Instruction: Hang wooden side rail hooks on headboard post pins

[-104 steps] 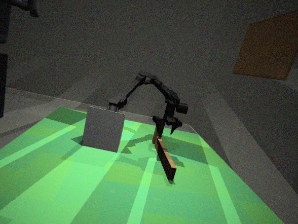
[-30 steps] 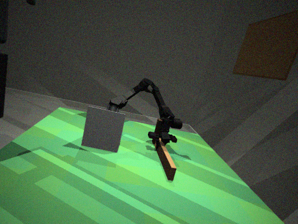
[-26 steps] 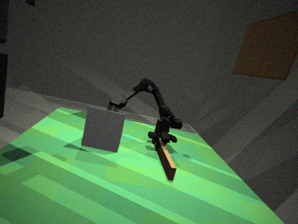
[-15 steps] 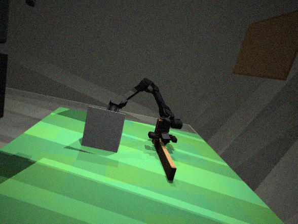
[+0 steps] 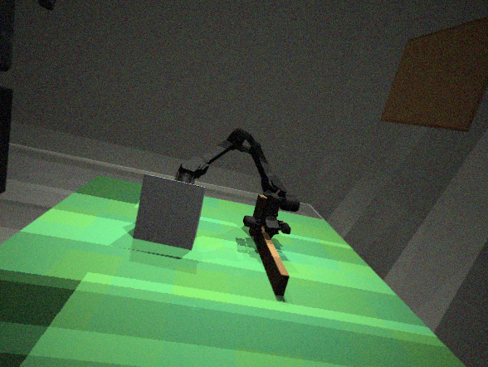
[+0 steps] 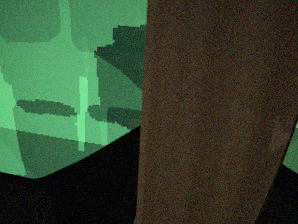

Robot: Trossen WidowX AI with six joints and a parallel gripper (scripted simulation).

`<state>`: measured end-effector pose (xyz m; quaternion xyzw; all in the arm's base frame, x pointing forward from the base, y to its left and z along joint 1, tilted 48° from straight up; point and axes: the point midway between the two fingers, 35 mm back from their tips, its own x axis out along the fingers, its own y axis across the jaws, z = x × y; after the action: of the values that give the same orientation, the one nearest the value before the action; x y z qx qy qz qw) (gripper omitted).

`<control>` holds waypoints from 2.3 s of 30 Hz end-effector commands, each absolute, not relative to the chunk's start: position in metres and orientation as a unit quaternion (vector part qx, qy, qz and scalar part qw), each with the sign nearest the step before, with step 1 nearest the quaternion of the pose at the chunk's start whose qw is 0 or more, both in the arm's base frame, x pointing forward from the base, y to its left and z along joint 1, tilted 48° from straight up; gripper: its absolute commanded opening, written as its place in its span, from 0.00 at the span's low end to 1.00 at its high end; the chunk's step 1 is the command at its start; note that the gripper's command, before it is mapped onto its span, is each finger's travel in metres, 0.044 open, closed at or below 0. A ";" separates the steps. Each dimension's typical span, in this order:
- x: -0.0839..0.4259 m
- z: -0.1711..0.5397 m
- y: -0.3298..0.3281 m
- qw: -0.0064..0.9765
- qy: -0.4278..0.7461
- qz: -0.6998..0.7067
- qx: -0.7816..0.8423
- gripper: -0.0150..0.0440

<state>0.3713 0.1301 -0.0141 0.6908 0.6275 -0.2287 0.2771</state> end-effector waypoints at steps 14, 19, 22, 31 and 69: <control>0.371 -0.013 0.129 0.282 0.625 -0.226 0.692 0.25; 0.371 -0.012 0.128 0.282 0.625 -0.226 0.692 0.25; 0.371 -0.012 0.128 0.282 0.625 -0.227 0.692 0.25; 0.371 -0.011 0.127 0.282 0.625 -0.227 0.692 0.25; 0.370 -0.007 0.122 0.282 0.625 -0.227 0.692 0.25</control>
<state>0.3674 0.1273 -0.0096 0.6872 0.6301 -0.2260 0.2822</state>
